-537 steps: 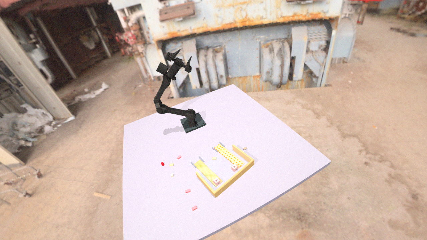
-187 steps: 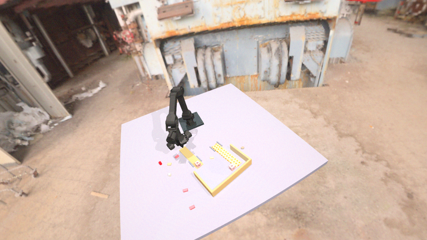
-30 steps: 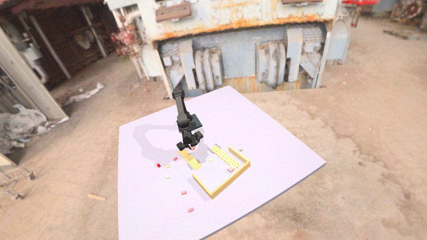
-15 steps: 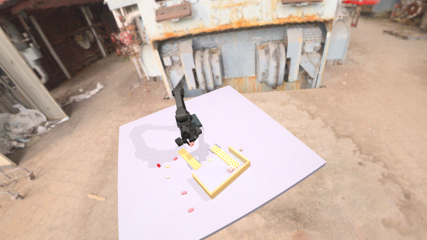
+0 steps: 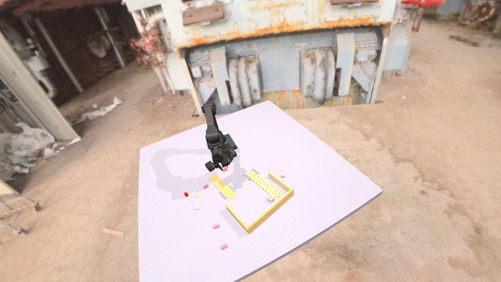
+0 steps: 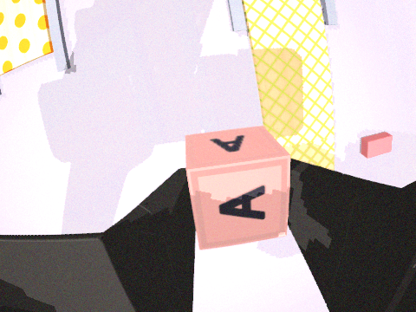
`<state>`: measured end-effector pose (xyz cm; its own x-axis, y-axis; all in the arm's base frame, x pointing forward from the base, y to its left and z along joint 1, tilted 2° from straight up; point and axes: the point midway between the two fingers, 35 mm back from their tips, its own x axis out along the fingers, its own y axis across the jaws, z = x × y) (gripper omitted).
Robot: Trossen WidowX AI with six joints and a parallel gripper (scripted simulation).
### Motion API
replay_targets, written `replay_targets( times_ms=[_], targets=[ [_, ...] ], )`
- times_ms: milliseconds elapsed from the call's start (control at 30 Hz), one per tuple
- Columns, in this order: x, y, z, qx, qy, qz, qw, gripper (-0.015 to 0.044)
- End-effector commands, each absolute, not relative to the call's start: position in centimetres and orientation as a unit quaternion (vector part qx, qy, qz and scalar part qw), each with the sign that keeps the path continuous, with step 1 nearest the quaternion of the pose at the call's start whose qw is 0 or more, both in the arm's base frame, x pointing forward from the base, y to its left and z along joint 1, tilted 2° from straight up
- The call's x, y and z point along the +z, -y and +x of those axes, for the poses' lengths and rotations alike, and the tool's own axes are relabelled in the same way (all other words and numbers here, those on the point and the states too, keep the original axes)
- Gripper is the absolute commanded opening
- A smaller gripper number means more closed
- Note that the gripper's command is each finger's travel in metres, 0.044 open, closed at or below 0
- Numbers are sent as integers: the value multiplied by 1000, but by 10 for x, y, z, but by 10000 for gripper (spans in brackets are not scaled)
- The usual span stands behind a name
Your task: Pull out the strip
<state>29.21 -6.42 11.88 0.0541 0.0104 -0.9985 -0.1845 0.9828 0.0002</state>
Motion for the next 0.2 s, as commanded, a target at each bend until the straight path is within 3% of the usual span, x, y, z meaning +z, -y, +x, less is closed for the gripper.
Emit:
replay_targets(
  times_ms=[0,167],
  targets=[
    [121,65,292,65,-683,-66,725,0],
    [121,65,292,65,-683,-66,725,0]
  ],
)
